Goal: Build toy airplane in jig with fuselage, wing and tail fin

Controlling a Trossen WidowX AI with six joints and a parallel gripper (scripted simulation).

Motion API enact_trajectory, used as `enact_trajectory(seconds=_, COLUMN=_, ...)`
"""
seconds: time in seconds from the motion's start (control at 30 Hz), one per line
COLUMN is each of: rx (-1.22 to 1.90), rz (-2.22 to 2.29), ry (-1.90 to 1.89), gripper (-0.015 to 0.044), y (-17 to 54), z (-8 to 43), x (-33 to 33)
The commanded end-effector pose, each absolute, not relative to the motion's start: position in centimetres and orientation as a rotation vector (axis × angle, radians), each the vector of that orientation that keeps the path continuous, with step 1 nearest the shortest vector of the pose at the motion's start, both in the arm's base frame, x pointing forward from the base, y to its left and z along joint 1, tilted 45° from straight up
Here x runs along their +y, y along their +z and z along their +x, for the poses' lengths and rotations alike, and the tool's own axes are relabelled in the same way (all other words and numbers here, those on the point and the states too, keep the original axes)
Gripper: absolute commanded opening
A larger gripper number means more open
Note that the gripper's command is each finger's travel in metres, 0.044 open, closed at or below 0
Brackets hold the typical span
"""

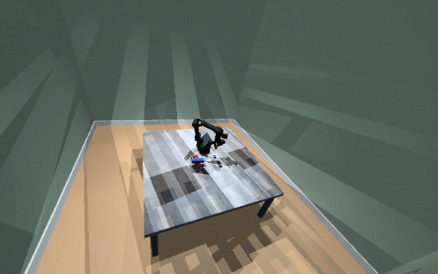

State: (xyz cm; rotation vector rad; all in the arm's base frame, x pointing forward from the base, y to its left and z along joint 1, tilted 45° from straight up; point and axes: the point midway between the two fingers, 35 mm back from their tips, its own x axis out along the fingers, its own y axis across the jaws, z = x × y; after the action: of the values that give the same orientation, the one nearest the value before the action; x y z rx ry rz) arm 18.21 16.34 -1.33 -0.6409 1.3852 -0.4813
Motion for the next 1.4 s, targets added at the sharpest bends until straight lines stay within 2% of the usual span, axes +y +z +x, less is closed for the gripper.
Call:
enact_trajectory(seconds=0.0, rx=1.389, rz=-0.648, ry=-0.478, gripper=0.0, y=-0.4, z=18.9, x=15.1)
enact_trajectory(seconds=1.37, rx=1.373, rz=-0.624, ry=-0.486, gripper=0.0, y=6.6, z=21.8, x=4.1)
